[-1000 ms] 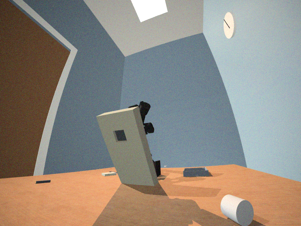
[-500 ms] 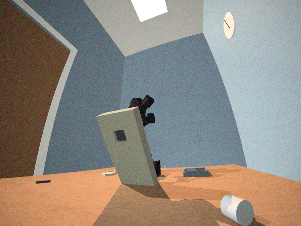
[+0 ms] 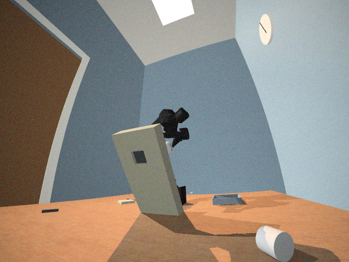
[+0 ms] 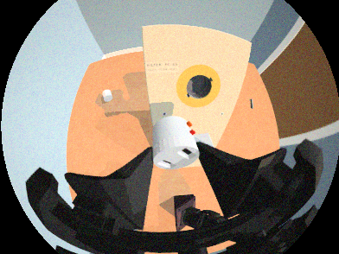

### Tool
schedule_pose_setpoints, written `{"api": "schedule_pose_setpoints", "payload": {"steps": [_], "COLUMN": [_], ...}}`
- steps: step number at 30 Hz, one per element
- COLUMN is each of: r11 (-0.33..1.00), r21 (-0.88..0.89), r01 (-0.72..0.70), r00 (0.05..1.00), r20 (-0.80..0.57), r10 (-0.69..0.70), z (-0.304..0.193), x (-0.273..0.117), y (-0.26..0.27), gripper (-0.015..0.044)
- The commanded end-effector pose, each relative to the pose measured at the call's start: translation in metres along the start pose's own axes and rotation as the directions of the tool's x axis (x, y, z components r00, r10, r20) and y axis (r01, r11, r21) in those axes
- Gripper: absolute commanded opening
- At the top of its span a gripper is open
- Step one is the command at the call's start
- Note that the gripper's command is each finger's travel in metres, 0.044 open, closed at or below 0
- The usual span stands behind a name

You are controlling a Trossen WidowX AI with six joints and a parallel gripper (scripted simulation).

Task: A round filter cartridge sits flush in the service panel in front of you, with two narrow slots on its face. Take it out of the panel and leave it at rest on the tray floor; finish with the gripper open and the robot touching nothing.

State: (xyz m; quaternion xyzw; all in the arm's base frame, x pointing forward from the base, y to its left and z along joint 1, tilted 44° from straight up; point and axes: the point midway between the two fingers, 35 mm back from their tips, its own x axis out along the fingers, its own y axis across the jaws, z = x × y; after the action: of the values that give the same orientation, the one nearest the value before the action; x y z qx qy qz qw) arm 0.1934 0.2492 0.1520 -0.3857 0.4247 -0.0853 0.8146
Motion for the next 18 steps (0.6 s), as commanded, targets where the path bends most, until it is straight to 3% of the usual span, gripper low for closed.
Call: {"api": "schedule_pose_setpoints", "payload": {"steps": [1,6,8,18], "r11": [0.999,0.997,1.000,0.928], "r21": [0.034,0.072,0.025,-0.307], "r01": [0.001,0.013,0.001,-0.213], "r00": [1.000,1.000,1.000,0.977], "r20": [-0.006,-0.020,-0.021,-0.098], "r10": [0.000,-0.012,0.000,0.191], "z": [0.002,0.002,-0.001,-0.036], "x": [0.001,0.005,0.004,-0.009], "y": [0.016,0.039,0.032,0.102], "gripper": [0.0000,0.0000,0.0000,0.0000]}}
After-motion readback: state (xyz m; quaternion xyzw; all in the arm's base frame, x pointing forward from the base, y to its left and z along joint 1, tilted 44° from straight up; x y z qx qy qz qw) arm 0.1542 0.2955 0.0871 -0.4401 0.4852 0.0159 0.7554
